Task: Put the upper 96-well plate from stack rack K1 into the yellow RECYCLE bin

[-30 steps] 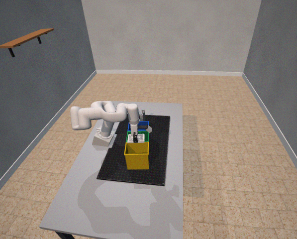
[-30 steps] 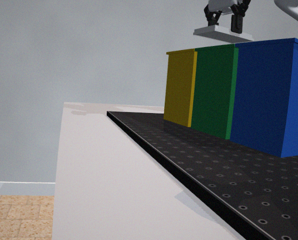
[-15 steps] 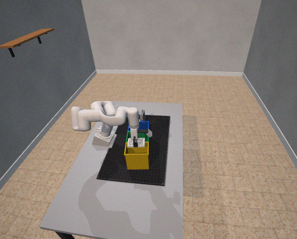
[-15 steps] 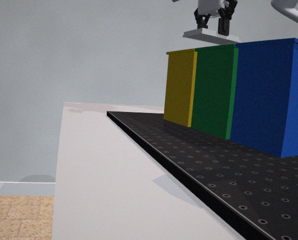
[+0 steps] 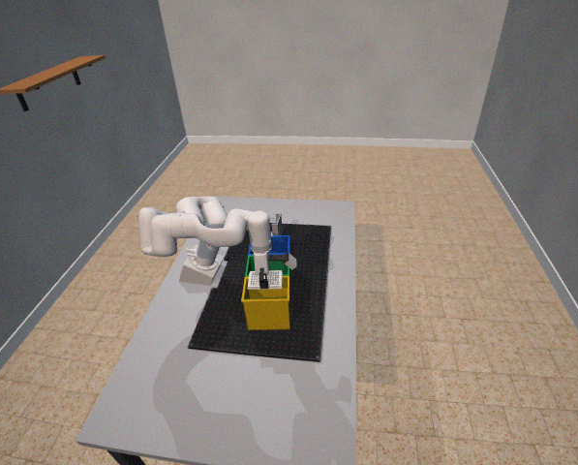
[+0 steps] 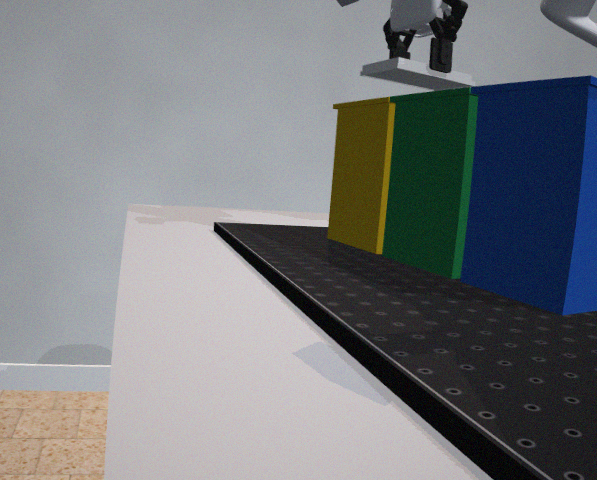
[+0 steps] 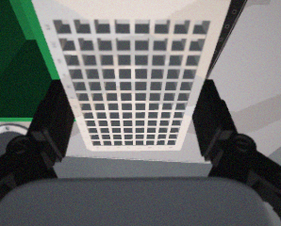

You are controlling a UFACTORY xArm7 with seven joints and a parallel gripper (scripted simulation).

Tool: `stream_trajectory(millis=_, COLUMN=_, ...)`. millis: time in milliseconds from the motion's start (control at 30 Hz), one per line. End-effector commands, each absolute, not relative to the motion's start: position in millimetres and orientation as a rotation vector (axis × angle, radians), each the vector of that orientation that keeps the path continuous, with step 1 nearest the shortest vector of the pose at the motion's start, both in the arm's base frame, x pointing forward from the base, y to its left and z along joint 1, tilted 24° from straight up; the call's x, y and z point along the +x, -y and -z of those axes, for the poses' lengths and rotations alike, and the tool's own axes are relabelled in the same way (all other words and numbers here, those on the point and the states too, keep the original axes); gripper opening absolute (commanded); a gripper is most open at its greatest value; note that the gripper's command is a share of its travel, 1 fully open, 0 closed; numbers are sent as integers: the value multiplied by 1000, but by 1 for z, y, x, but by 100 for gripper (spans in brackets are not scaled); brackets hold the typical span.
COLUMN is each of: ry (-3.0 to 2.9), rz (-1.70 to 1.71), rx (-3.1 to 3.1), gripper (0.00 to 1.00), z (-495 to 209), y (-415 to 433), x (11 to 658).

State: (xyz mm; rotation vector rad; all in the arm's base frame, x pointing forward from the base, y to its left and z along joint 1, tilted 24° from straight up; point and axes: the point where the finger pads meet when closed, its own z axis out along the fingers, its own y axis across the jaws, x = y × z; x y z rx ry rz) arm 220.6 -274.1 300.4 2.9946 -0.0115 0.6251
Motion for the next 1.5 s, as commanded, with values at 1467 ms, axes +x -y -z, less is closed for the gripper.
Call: stream_trajectory(millis=1467, ry=13, rz=-628, rx=2992, gripper=0, z=-285, y=275, x=228)
